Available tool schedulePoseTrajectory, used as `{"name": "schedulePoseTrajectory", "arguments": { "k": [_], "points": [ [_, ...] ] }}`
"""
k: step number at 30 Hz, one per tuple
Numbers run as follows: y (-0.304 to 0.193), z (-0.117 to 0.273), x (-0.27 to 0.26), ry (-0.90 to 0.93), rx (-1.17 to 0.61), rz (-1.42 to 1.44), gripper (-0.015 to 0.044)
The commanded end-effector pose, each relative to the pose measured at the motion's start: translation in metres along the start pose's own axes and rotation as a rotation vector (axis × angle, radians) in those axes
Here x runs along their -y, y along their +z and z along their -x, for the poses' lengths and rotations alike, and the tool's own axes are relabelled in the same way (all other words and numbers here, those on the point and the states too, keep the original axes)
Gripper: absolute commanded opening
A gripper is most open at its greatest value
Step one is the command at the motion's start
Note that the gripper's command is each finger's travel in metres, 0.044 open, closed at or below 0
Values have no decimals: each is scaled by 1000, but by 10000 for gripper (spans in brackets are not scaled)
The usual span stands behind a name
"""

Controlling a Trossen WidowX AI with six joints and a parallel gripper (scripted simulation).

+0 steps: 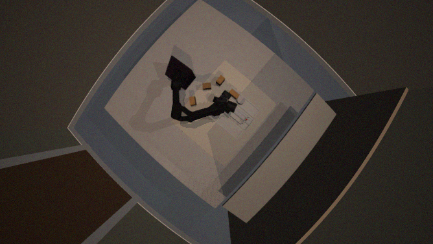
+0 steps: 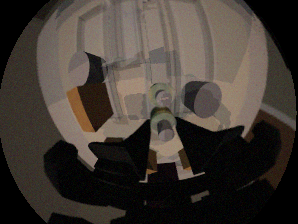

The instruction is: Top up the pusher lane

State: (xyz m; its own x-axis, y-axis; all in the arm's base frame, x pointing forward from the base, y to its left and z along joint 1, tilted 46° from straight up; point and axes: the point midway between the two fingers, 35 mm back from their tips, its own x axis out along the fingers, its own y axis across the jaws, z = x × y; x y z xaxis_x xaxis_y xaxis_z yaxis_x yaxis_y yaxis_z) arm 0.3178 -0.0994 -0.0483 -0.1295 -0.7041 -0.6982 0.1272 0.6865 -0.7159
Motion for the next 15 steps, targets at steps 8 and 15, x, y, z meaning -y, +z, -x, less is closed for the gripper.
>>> {"name": "schedulePoseTrajectory", "arguments": {
  "k": [8, 15],
  "points": [
    [16, 6, 1, 1, 25, -16, 0],
    [18, 7, 1, 1, 25, -16, 0]
  ]
}}
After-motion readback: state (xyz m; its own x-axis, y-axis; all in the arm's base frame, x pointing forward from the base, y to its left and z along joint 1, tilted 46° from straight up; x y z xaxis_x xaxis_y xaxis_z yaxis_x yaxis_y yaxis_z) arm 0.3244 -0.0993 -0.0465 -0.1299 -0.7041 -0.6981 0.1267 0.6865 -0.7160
